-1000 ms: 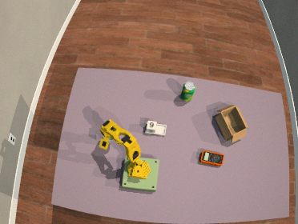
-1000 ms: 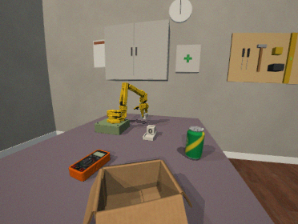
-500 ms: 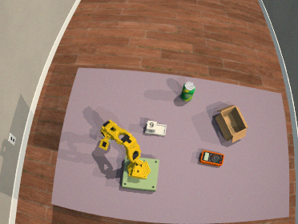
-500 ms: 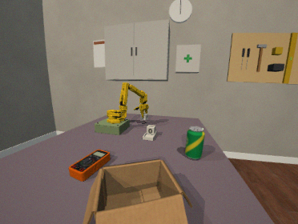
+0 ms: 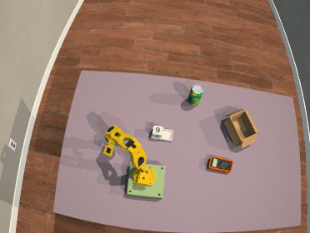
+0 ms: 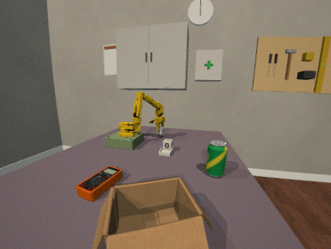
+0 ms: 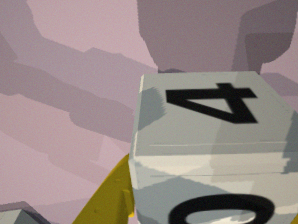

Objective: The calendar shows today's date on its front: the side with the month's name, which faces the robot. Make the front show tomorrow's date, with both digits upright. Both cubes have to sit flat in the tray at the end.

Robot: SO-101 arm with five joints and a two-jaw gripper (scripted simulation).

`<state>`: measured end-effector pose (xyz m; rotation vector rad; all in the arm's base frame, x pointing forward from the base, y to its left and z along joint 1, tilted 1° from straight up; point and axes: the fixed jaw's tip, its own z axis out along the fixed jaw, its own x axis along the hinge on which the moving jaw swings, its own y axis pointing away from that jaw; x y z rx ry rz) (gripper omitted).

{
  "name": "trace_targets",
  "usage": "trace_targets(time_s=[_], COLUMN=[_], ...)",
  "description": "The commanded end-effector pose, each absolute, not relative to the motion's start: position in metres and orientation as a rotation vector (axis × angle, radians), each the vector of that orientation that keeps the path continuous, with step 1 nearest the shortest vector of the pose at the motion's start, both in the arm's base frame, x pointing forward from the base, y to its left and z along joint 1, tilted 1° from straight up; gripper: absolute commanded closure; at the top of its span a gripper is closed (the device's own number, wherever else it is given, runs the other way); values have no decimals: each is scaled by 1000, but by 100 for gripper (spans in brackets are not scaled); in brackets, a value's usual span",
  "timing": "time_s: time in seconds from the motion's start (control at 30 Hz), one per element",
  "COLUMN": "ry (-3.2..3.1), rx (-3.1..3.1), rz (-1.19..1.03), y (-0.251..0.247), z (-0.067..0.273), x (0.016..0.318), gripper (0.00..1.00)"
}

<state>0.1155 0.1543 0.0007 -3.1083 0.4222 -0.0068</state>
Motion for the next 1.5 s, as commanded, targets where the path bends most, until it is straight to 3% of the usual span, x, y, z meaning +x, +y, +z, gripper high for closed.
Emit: trace_targets(time_s=[0.0, 1.47], ry=[419, 419], rx=[-3132, -3132], rz=[15, 15], y=[151, 151], z=[-5, -22], x=[112, 111], gripper=[100, 100])
